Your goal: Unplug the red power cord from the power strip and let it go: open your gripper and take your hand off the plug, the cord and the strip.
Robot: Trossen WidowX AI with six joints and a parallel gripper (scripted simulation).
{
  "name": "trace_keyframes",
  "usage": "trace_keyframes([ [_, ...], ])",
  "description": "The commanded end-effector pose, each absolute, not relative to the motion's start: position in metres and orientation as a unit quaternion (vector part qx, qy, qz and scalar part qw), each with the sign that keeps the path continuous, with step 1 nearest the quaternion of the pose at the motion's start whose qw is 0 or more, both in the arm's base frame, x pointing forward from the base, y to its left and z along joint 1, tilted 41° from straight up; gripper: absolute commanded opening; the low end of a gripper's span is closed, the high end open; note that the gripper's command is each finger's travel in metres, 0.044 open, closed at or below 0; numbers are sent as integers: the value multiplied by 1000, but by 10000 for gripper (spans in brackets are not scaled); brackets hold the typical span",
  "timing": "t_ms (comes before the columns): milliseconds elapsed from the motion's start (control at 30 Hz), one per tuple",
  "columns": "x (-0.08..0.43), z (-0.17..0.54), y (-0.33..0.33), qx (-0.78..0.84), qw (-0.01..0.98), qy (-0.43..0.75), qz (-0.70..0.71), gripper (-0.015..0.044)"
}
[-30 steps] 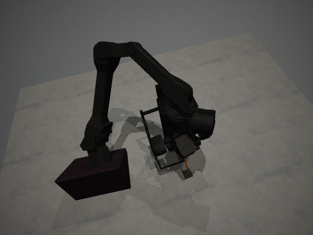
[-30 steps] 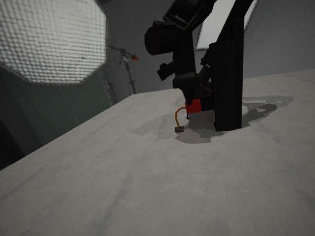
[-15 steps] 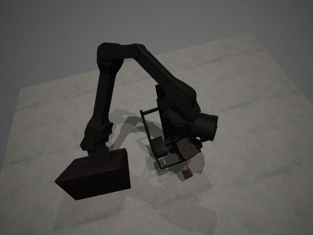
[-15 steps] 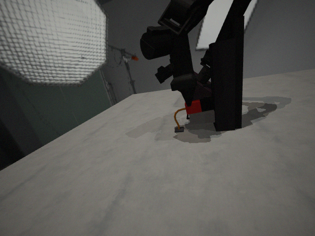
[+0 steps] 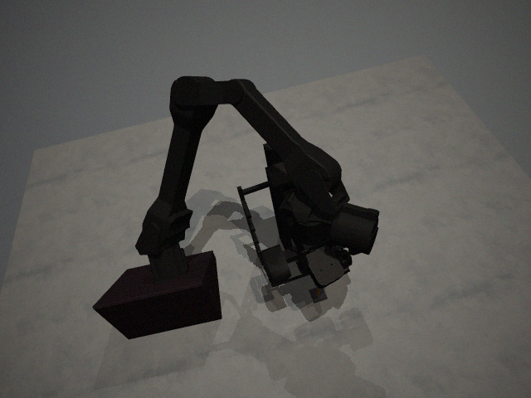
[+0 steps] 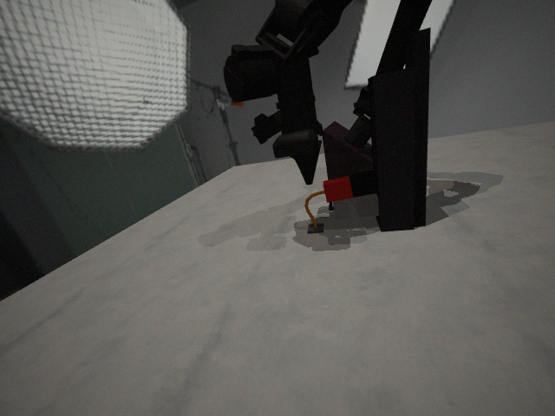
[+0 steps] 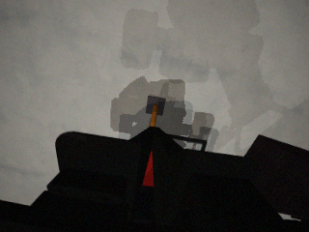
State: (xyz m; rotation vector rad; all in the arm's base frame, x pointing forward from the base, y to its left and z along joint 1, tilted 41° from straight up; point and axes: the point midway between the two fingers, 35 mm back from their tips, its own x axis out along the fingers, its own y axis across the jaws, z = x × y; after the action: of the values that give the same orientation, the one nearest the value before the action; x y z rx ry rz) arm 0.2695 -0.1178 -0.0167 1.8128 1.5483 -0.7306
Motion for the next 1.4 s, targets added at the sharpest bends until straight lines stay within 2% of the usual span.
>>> trace_keyframes([
  [0,270,-16,-114,686,319,592,-276,79],
  [100,270,-16,-114,686,319,592,-276,158],
  [133,270,-16,-114,686,319,592,-276,160],
  [633,269,-10,-119,688,319,591,-276,160],
  [1367,268,11,-93,688,318,591,-275,160],
])
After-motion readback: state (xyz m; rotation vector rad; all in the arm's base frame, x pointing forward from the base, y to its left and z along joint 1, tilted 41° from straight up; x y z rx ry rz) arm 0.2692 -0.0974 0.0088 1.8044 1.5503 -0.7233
